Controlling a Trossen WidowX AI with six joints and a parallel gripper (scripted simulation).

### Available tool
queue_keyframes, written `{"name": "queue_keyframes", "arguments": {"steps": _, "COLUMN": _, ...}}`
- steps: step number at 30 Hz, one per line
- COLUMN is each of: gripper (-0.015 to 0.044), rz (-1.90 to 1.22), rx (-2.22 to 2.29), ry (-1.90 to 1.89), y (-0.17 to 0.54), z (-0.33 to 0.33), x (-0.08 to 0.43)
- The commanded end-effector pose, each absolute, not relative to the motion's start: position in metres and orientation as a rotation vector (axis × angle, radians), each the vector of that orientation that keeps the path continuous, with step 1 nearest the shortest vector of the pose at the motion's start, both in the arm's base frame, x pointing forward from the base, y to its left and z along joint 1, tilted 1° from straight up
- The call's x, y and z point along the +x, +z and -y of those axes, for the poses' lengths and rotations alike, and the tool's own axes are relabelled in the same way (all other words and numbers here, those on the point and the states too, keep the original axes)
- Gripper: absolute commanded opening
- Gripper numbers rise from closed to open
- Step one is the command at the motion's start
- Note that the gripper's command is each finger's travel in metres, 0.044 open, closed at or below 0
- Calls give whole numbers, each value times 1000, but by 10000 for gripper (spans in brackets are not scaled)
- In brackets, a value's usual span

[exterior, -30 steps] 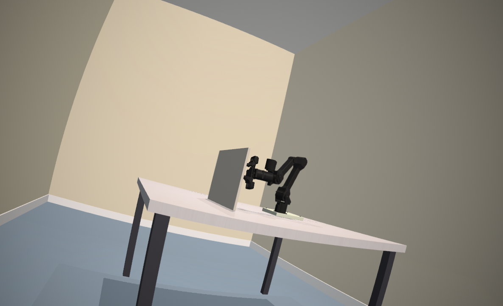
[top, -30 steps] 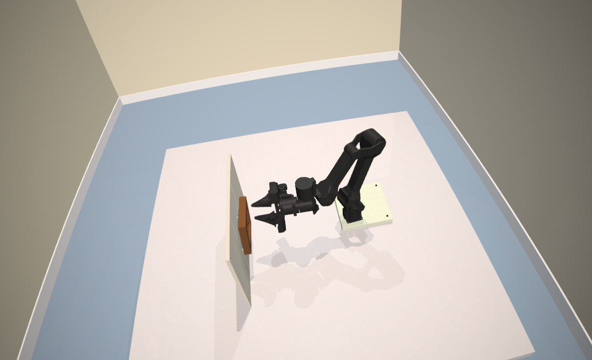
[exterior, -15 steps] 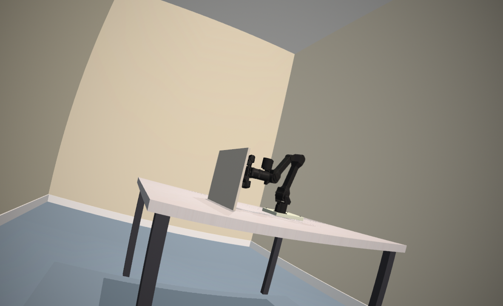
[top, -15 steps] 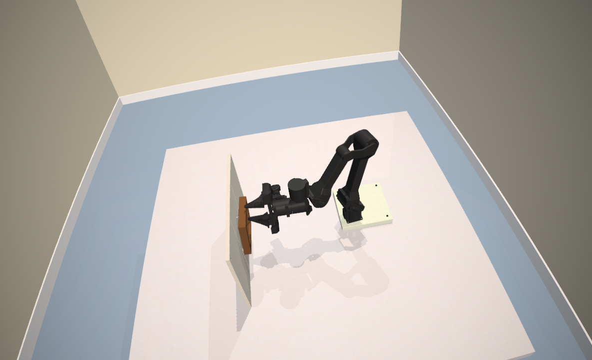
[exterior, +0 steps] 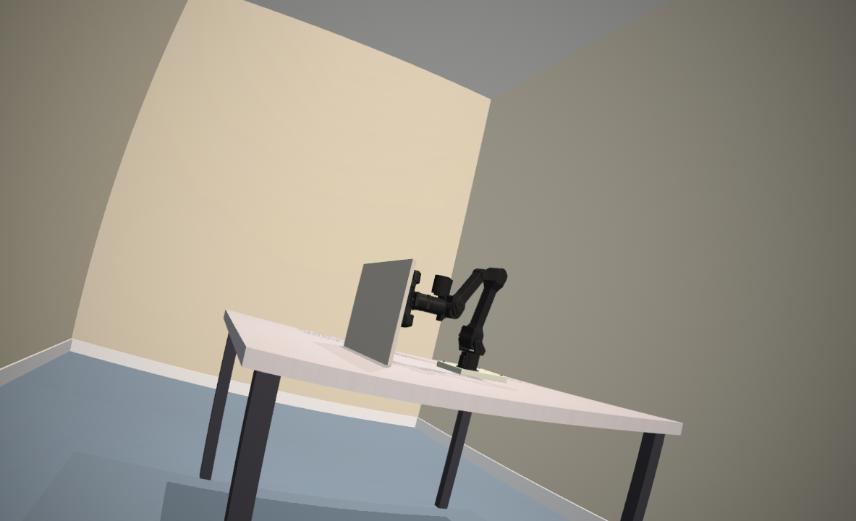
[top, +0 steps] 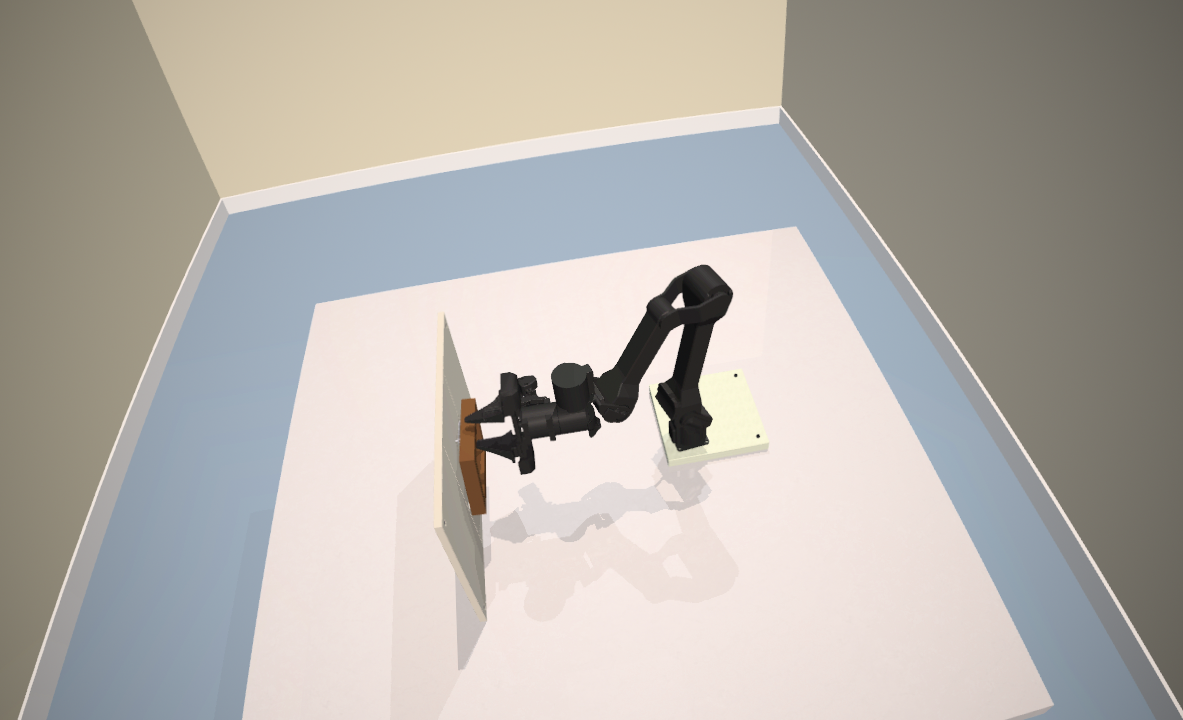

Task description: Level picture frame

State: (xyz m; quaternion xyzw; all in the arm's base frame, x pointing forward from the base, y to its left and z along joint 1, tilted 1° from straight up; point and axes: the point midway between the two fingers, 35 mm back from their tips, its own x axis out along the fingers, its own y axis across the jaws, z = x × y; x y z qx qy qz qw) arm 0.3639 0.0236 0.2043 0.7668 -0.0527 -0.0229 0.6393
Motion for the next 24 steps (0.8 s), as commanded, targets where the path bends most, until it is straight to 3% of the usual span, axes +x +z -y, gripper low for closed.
{"name": "queue_keyframes", "arguments": {"steps": 1, "gripper": 260, "rz": 119, "rx": 1754, "ry": -46, "y": 205, "z": -24, "x": 364}}
{"name": "queue_keyframes", "arguments": {"steps": 21, "gripper": 260, "rz": 119, "rx": 1754, "ry": -46, "y": 205, "z": -25, "x": 364}}
{"name": "queue_keyframes", "arguments": {"steps": 24, "gripper": 181, "rz": 119, "rx": 1754, "ry": -46, "y": 205, "z": -25, "x": 364}}
